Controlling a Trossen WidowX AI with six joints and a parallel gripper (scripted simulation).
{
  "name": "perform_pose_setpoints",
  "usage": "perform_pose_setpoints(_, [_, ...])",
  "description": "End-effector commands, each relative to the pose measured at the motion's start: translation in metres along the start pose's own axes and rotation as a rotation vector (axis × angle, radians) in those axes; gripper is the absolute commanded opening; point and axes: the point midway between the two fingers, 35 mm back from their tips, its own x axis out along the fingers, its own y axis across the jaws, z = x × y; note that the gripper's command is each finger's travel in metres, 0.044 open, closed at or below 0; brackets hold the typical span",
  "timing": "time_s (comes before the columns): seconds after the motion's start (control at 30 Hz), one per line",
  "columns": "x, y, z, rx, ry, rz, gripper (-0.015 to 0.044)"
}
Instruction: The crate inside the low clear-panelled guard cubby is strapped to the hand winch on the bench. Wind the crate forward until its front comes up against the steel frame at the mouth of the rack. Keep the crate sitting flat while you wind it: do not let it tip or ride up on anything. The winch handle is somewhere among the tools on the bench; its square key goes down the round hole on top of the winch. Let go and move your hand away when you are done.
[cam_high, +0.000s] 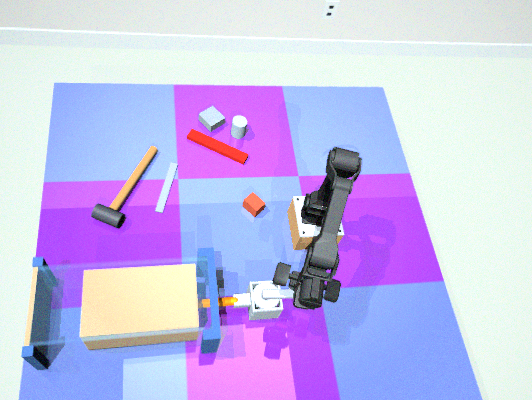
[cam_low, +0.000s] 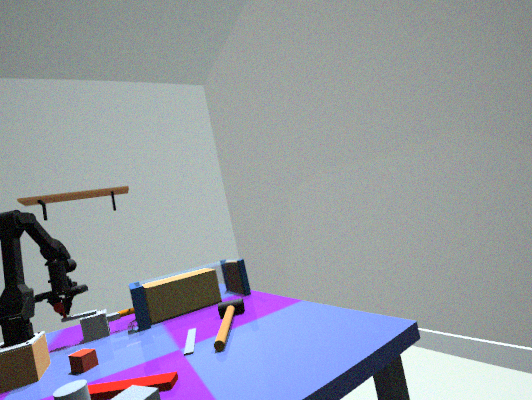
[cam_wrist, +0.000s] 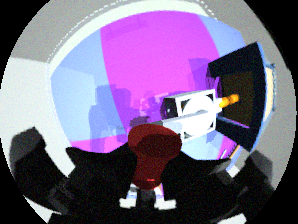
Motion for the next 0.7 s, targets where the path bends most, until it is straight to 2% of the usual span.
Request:
perform_pose_setpoints(0.0, [-0.001, -0.005, -0.016, 0.002, 0.031, -0.006, 0.0000])
perform_pose_setpoints(0.67, [-0.002, -0.029, -0.044, 0.002, 0.034, -0.008, 0.0000])
